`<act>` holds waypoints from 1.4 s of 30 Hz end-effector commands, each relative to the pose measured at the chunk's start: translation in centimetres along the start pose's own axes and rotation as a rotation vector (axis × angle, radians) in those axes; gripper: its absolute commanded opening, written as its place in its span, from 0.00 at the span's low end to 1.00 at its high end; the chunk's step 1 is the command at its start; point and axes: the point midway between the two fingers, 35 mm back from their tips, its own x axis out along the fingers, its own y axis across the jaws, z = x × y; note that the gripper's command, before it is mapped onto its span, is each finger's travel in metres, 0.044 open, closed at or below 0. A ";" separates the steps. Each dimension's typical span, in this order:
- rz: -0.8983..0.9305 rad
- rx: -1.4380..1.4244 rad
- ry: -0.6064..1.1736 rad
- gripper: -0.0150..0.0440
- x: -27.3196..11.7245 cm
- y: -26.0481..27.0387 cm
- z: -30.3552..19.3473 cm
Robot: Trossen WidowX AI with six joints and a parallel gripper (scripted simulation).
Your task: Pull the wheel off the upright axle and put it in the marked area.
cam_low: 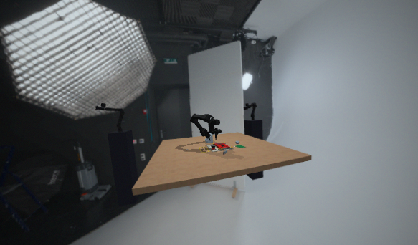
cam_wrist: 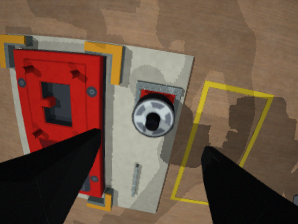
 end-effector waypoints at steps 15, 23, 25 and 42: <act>-0.050 0.000 0.000 0.76 1.0 0.5 -0.8; -0.052 0.001 0.000 0.76 6.3 0.2 -0.9; -0.054 0.001 0.000 0.76 7.1 0.2 -1.1; -0.051 0.005 0.009 0.41 7.0 0.2 -1.1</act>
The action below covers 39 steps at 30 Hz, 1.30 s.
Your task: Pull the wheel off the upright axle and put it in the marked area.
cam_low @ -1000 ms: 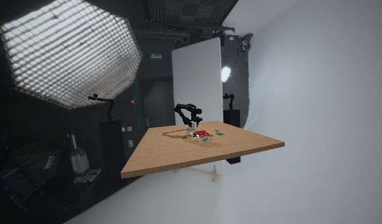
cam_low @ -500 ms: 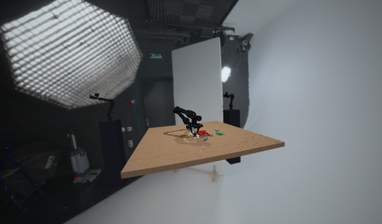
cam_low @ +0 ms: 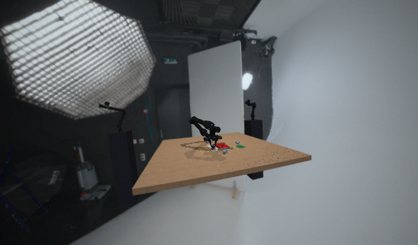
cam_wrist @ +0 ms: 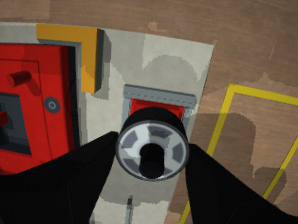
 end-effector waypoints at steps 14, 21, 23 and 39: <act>-0.001 0.002 0.001 0.25 -0.4 0.0 0.0; -0.001 0.002 0.001 0.25 -0.6 0.0 0.0; -0.001 0.001 0.000 0.25 -0.7 0.0 0.0; -0.001 0.001 -0.001 0.25 -1.2 0.0 0.0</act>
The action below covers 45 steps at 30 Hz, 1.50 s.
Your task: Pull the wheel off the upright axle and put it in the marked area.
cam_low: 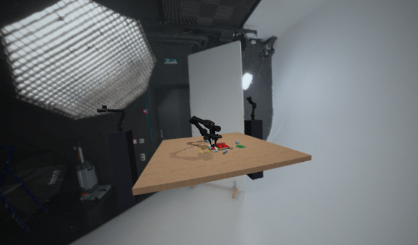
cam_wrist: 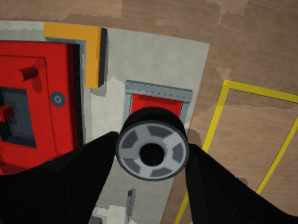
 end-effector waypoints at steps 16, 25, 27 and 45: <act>0.004 0.003 -0.005 0.25 -0.8 0.1 0.1; 0.004 0.003 -0.006 0.25 -1.1 0.1 0.1; 0.004 0.003 -0.006 0.25 -1.2 0.1 0.1; 0.004 0.002 -0.008 0.25 -1.8 0.1 0.1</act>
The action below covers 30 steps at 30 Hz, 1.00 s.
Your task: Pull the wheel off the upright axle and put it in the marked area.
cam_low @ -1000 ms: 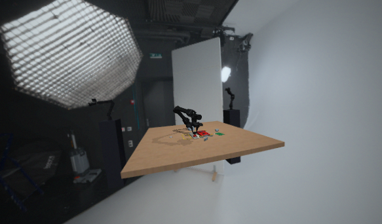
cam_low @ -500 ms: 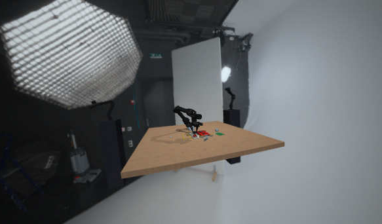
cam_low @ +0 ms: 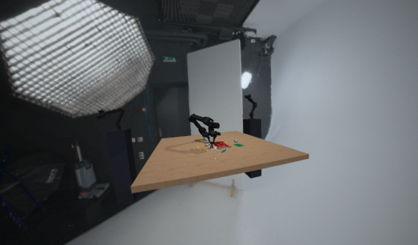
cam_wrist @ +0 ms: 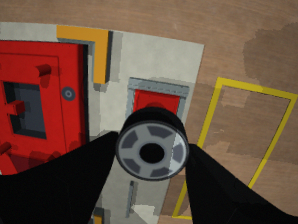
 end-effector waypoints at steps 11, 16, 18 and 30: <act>0.004 0.005 -0.004 0.25 -0.6 0.1 0.0; 0.004 0.004 -0.004 0.25 -0.8 0.1 0.0; 0.004 0.004 -0.004 0.25 -0.9 0.1 0.0; 0.004 0.004 -0.005 0.25 -2.1 0.1 0.1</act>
